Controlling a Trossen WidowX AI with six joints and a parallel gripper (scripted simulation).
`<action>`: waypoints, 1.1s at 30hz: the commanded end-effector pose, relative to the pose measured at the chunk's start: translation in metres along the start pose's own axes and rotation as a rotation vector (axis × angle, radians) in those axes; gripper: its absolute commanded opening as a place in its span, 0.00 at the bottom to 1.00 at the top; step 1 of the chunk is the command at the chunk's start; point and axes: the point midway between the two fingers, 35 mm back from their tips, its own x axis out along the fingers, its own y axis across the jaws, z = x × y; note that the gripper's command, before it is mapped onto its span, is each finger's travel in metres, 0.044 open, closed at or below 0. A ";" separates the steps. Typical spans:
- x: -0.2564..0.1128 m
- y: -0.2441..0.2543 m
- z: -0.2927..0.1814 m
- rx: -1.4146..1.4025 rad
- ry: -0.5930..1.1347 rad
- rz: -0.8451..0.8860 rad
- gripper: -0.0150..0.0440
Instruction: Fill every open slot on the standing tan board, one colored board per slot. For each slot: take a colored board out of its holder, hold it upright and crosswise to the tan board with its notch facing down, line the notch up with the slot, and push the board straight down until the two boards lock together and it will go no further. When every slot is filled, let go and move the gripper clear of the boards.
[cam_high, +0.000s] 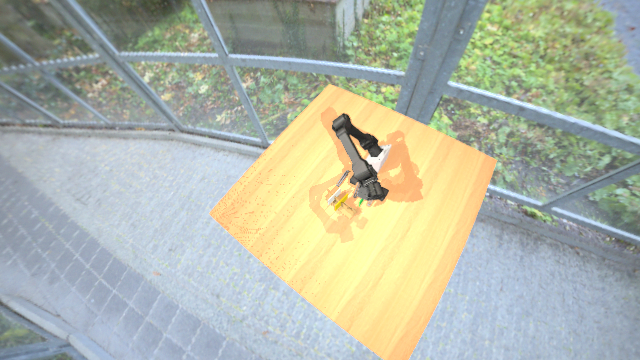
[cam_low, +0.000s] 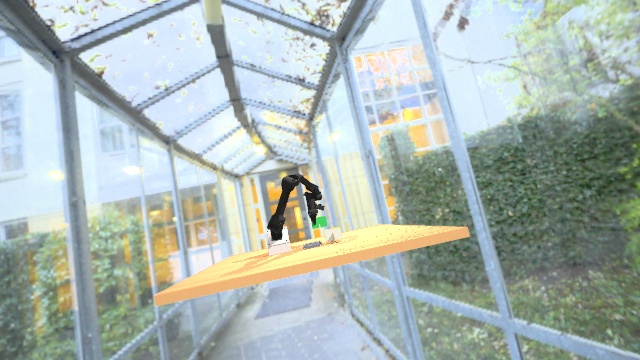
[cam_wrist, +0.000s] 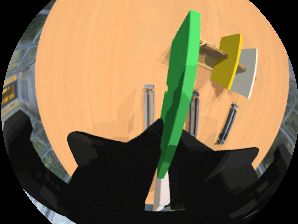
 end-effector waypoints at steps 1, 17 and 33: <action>-0.001 -0.005 0.011 0.014 -0.006 -0.003 0.25; 0.000 -0.024 0.046 0.072 -0.011 -0.012 0.25; 0.002 -0.046 0.075 0.122 -0.015 -0.029 0.25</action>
